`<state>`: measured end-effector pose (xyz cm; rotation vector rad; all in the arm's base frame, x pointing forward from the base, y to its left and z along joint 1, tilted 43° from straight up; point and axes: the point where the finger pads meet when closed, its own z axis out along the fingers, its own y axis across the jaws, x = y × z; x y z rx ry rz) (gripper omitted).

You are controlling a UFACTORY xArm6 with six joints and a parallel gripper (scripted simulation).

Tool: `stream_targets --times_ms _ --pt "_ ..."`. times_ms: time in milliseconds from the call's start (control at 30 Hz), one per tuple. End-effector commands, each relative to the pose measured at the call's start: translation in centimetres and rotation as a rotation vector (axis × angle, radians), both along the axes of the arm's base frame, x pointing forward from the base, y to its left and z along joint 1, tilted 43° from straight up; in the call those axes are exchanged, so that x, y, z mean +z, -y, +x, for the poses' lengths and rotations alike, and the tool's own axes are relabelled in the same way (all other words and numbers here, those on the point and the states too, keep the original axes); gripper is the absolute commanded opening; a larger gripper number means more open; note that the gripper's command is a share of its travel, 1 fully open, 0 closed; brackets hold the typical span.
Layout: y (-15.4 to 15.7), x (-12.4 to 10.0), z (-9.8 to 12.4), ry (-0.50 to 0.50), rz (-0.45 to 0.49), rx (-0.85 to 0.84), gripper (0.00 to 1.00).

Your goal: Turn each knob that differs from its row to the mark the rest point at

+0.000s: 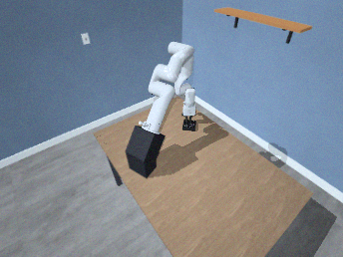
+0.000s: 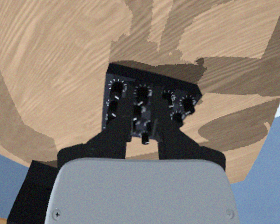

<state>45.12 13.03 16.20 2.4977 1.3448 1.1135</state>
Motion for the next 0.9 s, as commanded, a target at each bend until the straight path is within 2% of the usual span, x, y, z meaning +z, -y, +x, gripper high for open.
stream_targets --times_ms 0,867 --pt "-0.01 0.07 0.03 0.006 0.000 -0.002 0.19" --pt "0.11 0.44 -0.30 0.006 0.000 -0.002 0.19"
